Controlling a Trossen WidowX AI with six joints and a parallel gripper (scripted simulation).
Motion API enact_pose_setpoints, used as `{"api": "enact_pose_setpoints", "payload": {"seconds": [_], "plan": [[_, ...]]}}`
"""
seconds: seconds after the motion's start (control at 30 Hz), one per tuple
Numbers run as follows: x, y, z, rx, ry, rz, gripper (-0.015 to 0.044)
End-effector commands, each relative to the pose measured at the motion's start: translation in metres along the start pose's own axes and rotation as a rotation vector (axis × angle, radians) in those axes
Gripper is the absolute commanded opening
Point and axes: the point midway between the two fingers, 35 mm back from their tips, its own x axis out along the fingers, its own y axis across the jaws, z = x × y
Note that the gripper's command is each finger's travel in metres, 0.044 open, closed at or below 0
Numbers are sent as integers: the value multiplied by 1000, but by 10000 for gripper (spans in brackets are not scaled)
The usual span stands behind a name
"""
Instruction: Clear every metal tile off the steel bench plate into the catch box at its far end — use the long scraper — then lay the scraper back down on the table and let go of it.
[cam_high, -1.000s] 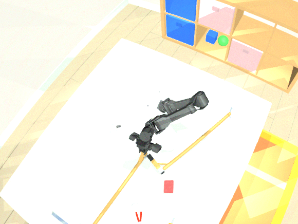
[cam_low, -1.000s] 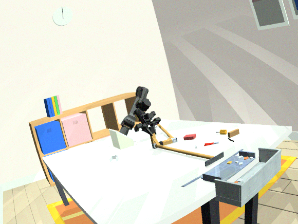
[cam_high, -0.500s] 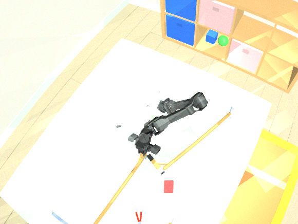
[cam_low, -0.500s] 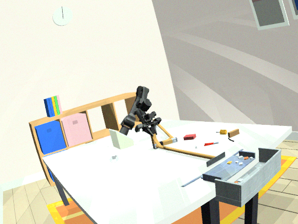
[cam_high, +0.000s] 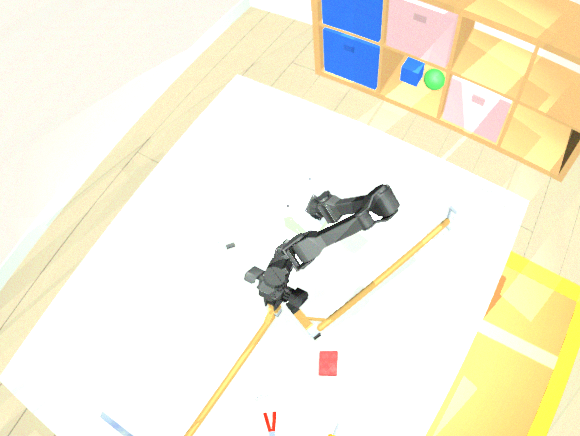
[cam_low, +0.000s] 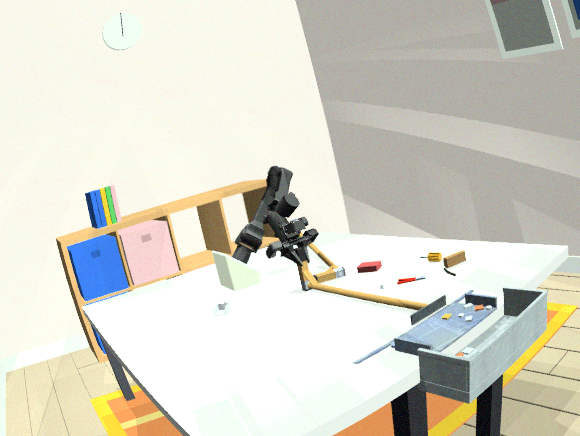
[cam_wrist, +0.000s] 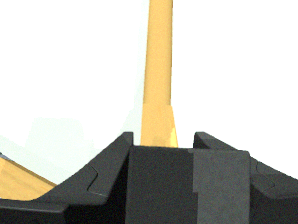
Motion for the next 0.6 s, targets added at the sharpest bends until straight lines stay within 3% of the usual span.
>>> {"api": "enact_pose_setpoints", "payload": {"seconds": [0.0,0.57], "plan": [[3,0,13,-10,-18,0,0],[15,-13,27,-11,-22,0,0]]}}
